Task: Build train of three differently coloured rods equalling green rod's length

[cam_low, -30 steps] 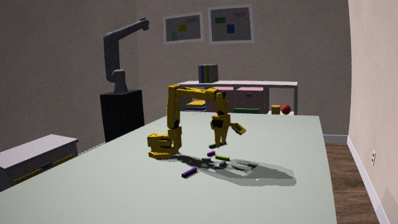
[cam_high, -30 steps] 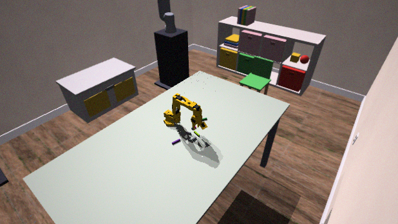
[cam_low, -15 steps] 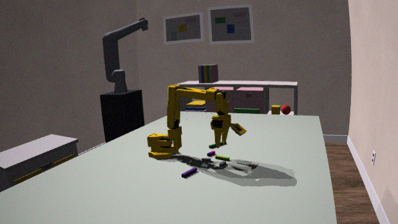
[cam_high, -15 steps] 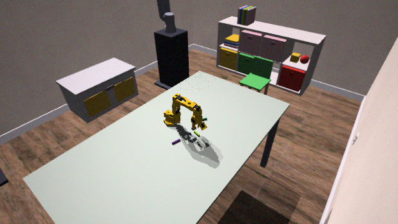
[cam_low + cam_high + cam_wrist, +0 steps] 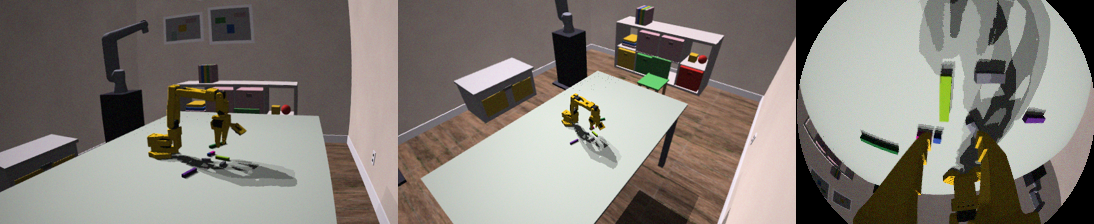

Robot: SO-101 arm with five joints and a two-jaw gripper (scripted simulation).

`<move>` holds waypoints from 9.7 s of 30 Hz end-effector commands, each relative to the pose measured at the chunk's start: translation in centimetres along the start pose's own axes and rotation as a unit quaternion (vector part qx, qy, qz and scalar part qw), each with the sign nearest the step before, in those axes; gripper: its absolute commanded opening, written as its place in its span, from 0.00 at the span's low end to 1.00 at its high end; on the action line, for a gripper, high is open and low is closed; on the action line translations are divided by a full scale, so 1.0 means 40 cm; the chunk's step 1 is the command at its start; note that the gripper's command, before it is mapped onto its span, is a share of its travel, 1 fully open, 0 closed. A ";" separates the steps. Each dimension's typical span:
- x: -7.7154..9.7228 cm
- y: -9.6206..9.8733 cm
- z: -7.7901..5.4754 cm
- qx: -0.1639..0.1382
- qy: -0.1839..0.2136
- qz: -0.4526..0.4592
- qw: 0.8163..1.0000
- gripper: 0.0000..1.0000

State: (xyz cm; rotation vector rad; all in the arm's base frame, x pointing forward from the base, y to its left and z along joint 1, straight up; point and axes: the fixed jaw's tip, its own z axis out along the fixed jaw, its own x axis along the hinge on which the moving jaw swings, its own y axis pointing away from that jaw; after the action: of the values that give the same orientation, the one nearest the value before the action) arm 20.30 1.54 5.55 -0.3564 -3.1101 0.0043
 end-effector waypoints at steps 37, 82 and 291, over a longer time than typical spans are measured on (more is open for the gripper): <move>-0.023 0.004 0.039 -0.008 -0.029 0.004 1.000 0.19; -0.020 0.004 0.102 -0.008 -0.028 0.004 1.000 0.19; 0.126 0.148 0.058 0.003 -0.031 -0.656 0.754 0.00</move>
State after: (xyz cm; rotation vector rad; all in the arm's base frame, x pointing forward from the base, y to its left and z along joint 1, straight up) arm 16.17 8.11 2.92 1.7721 -2.5971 0.0027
